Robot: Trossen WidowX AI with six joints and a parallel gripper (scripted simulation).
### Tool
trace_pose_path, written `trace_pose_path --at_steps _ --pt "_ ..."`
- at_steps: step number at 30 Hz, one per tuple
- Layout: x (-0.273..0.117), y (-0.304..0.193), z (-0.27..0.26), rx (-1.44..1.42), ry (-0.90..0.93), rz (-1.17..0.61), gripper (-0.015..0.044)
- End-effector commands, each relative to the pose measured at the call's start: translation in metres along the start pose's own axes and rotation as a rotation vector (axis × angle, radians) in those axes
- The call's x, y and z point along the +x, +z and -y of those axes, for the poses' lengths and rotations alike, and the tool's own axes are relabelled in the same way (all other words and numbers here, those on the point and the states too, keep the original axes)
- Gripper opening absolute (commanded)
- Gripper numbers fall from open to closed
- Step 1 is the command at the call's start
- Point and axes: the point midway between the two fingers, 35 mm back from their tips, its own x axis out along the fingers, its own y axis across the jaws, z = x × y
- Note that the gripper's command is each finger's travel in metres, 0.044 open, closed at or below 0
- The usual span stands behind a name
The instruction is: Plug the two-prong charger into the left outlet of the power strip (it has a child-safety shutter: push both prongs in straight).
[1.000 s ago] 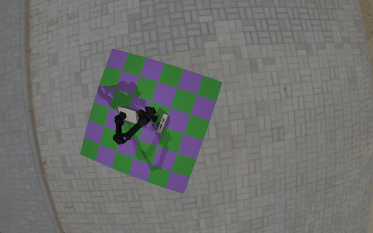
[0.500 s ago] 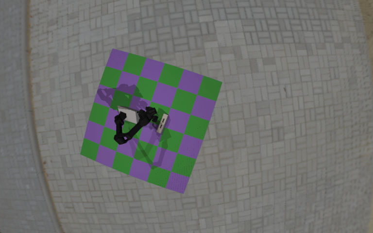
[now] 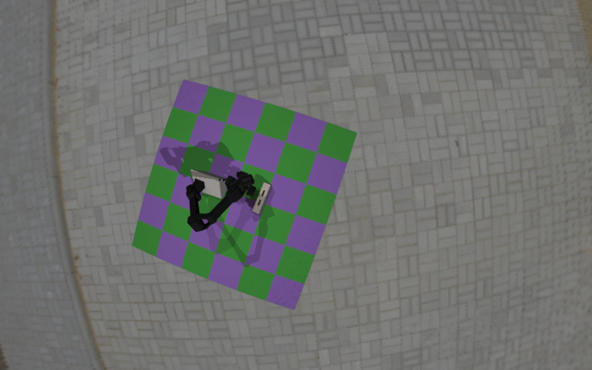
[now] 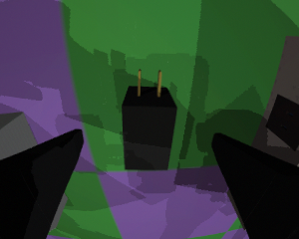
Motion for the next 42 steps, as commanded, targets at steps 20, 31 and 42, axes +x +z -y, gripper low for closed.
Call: trace_pose_path --at_steps 20,31,42 --pt "0.022 0.000 -0.001 0.000 0.001 -0.003 0.0282" --pt "0.022 0.000 -0.001 0.000 0.001 -0.003 0.0092" --pt "-0.012 -0.002 -0.001 -0.004 -0.001 -0.002 0.0000"
